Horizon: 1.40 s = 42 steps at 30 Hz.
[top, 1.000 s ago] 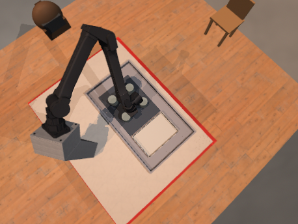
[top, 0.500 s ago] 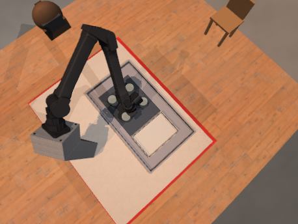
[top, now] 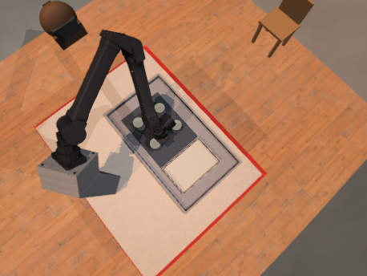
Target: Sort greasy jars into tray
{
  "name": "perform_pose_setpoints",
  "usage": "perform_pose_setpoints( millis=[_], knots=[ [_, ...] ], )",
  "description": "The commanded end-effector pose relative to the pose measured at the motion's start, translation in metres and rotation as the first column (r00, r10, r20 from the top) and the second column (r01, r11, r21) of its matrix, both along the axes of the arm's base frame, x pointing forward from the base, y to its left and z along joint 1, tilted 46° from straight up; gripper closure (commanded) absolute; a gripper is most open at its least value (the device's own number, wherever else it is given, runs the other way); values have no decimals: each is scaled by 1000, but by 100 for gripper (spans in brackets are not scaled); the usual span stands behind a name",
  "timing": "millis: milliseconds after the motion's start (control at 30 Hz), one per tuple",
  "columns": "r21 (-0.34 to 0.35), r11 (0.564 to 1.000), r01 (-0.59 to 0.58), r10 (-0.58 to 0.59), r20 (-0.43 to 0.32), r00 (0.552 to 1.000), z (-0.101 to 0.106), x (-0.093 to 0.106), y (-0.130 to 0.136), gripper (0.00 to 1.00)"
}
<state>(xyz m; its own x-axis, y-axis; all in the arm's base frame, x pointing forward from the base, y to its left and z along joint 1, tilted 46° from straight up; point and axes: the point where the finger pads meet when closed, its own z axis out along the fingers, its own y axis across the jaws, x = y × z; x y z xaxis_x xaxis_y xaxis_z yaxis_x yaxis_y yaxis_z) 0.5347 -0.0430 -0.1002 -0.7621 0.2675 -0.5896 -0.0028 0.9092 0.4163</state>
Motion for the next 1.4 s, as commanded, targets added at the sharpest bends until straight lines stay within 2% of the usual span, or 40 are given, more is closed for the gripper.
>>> perform_pose_setpoints(
  millis=[0, 1367],
  knots=[
    [6, 1000, 4, -4, -9, 1000, -3, -8, 5, 100],
    [6, 1000, 4, -4, -9, 1000, -6, -12, 6, 100]
  ],
)
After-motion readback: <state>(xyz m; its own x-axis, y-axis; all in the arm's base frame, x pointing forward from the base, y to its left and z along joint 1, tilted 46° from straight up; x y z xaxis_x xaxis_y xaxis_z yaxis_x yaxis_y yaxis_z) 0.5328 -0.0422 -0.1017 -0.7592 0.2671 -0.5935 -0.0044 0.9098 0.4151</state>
